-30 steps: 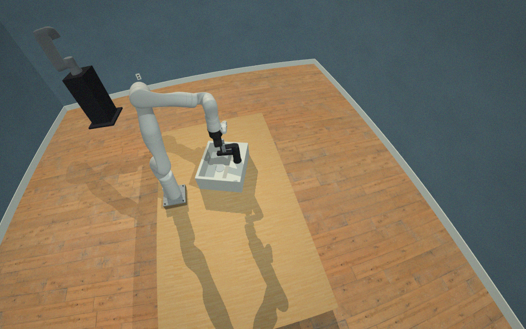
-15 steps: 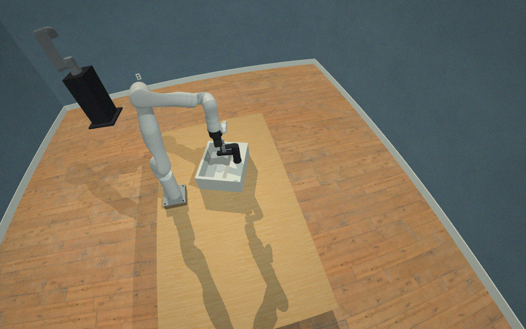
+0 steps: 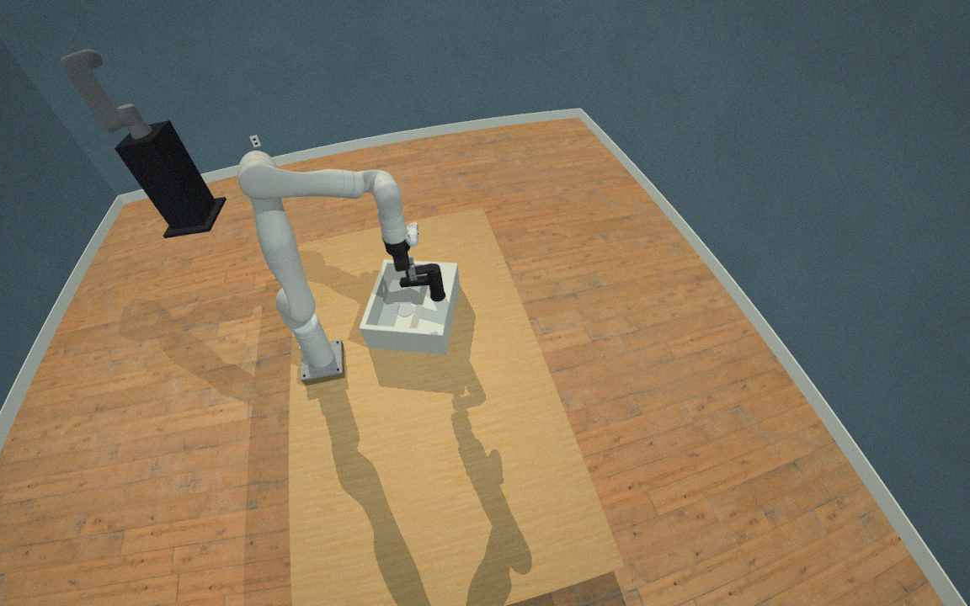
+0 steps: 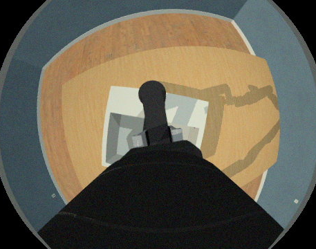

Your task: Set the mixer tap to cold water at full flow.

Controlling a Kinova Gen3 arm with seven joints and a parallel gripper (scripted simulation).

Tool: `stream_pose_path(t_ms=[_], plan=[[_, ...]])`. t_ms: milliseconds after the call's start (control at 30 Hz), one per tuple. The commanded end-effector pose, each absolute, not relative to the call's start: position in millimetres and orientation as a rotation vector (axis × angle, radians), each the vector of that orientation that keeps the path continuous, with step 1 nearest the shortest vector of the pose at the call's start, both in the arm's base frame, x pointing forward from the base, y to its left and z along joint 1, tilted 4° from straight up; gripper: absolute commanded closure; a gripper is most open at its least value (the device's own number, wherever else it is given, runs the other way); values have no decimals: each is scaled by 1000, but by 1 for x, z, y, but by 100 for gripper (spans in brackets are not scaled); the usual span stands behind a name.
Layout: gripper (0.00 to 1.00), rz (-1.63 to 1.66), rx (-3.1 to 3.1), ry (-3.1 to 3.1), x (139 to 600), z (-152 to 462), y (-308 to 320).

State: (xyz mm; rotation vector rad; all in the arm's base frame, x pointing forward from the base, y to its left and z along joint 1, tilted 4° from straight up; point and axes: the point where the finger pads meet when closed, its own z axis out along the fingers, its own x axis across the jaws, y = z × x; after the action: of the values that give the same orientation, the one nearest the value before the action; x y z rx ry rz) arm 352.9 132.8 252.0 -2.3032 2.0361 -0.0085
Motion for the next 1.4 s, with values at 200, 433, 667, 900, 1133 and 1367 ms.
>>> stream_pose_path(t_ms=[200,433,667,900,1133,1367], plan=[[100,-9,-2302,2035,353,253,133],[100,-9,-2302,2035,353,253,133],[100,-9,-2302,2035,353,253,133],[100,-9,-2302,2035,353,253,133],[100,-10,-2312,2025,353,253,132],[100,-11,-2337,1995,354,252,131]])
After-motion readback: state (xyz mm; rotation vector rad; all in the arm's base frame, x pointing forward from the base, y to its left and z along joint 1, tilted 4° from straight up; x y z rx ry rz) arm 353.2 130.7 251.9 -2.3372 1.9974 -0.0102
